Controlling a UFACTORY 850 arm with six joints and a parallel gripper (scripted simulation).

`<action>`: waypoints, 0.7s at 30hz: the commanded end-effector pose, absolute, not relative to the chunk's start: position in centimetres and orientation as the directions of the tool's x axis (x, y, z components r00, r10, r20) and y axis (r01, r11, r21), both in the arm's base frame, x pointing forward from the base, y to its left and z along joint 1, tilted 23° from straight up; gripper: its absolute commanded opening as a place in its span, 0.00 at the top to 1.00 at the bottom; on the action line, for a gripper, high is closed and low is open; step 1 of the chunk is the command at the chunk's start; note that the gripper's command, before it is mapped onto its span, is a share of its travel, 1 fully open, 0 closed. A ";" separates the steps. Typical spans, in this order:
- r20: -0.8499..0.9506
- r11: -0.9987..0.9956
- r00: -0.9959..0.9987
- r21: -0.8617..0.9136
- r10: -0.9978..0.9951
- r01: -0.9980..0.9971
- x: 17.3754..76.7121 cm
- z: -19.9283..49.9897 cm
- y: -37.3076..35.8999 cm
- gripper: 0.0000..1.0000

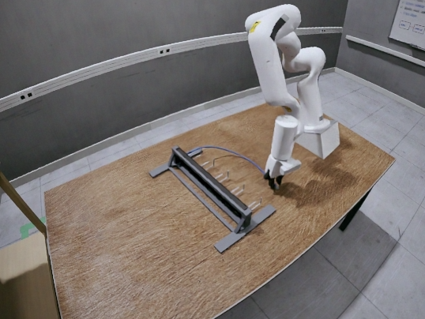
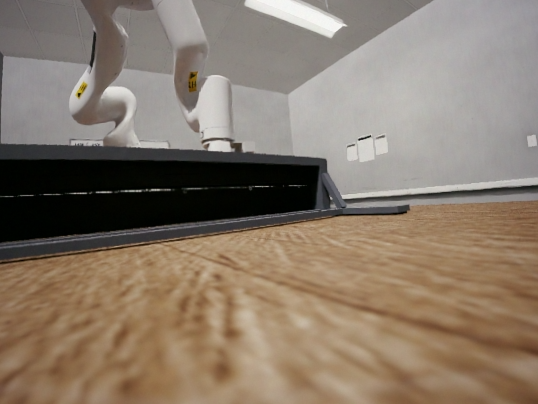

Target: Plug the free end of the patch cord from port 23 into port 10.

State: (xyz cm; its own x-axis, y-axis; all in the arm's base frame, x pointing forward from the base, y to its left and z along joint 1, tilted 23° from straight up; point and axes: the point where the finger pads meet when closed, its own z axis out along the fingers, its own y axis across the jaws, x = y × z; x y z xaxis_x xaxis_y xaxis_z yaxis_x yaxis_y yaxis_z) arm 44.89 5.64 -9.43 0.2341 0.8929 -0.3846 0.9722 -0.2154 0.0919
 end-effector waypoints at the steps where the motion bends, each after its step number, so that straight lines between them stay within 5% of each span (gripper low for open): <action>1: -0.384 -0.215 0.234 0.093 0.893 0.972 45.0 -9.5 5.6 0.61; 21: -0.384 -0.215 0.234 0.093 0.893 0.972 45.0 -10.0 5.4 0.61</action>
State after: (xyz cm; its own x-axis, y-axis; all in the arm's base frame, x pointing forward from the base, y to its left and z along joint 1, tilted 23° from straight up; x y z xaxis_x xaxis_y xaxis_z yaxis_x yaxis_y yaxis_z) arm 44.89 5.40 -10.00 0.2341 0.8929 -0.3846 0.9722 -0.2154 0.0918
